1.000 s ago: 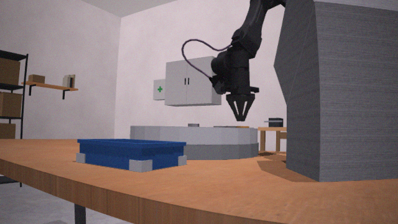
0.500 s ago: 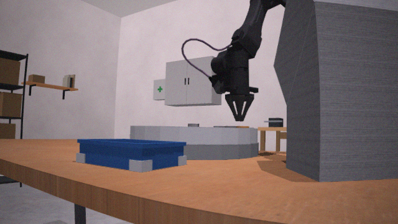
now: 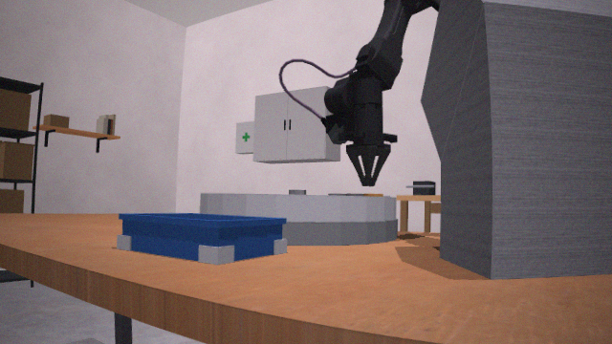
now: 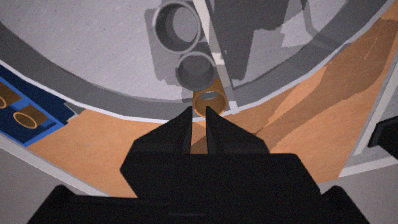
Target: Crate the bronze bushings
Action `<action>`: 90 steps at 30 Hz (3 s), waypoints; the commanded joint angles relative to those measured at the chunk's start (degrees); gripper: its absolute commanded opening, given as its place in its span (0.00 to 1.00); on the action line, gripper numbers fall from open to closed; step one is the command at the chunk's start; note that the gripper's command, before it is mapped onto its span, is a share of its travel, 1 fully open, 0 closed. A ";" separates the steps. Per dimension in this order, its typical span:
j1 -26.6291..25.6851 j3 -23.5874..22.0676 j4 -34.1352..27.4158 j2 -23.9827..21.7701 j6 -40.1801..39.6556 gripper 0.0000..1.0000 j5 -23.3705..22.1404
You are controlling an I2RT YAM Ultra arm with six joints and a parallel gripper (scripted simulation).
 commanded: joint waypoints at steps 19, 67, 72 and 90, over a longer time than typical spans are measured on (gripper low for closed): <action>1.39 -0.70 1.83 0.28 0.43 0.15 0.20; 1.41 -0.61 2.16 0.22 0.46 0.15 0.21; 1.41 -0.61 2.16 0.22 0.46 0.15 0.21; 1.40 -0.58 2.18 0.38 0.42 0.15 0.19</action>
